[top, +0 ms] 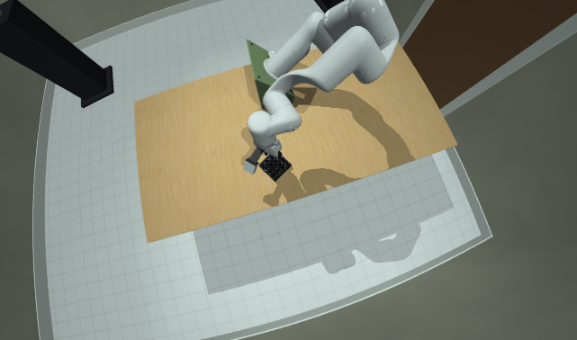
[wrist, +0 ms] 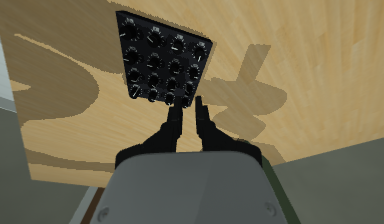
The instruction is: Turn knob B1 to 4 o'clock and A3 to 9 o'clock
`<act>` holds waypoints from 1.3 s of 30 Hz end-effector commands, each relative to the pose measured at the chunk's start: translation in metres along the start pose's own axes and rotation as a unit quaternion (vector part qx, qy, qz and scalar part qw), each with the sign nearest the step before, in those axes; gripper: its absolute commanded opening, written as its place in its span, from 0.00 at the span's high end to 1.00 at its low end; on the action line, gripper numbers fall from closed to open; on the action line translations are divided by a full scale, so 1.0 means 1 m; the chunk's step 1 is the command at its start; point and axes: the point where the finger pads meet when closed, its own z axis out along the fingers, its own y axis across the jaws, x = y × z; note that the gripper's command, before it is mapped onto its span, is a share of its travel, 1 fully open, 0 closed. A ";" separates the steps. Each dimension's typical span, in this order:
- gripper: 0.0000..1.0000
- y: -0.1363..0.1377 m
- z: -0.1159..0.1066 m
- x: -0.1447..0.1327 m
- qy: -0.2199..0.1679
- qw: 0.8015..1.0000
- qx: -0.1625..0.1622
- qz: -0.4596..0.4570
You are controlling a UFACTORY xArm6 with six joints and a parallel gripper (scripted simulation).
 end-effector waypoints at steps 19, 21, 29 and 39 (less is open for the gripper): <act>0.00 0.000 -0.011 0.001 0.001 1.000 0.000 0.000; 0.00 0.000 -0.019 0.001 0.001 1.000 0.000 0.000; 0.00 0.000 -0.055 0.001 0.001 1.000 0.000 0.000; 0.00 0.000 -0.112 0.001 0.002 1.000 0.000 0.000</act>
